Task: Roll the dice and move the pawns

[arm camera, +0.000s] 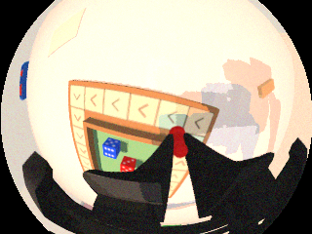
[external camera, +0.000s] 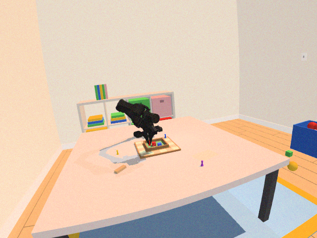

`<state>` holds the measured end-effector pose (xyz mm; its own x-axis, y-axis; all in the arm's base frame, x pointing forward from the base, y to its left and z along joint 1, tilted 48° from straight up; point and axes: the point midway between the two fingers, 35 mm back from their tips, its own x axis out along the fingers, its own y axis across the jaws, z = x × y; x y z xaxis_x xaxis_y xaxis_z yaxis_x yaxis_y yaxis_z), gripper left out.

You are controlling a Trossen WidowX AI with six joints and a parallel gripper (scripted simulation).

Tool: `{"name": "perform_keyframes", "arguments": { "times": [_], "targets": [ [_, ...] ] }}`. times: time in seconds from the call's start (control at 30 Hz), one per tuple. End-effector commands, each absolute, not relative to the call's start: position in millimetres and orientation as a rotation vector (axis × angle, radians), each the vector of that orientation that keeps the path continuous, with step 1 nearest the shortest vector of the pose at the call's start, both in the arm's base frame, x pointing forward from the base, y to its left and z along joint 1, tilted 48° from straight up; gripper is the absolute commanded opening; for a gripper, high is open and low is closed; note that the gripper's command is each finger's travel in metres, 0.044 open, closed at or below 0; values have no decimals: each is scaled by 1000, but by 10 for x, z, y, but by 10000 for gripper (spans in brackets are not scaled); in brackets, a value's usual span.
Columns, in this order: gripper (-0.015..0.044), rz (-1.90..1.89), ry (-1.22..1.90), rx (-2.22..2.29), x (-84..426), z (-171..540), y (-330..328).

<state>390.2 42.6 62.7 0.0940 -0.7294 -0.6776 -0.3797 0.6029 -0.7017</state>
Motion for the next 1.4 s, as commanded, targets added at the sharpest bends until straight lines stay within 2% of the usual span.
{"name": "perform_keyframes", "arguments": {
  "times": [0.0, 0.4, 0.67, 1.0, 1.37],
  "targets": [
    [0, -319, 1523, -984, 3869, 775, 589],
    [0, -305, 1526, -1019, 3761, 1072, 893],
    [0, -329, 1518, -972, 3636, 303, 1219],
    [0, -373, 1510, -915, 3244, -682, 1488],
    [0, -377, 1509, -912, 3228, -859, 1380]
  ]
}}
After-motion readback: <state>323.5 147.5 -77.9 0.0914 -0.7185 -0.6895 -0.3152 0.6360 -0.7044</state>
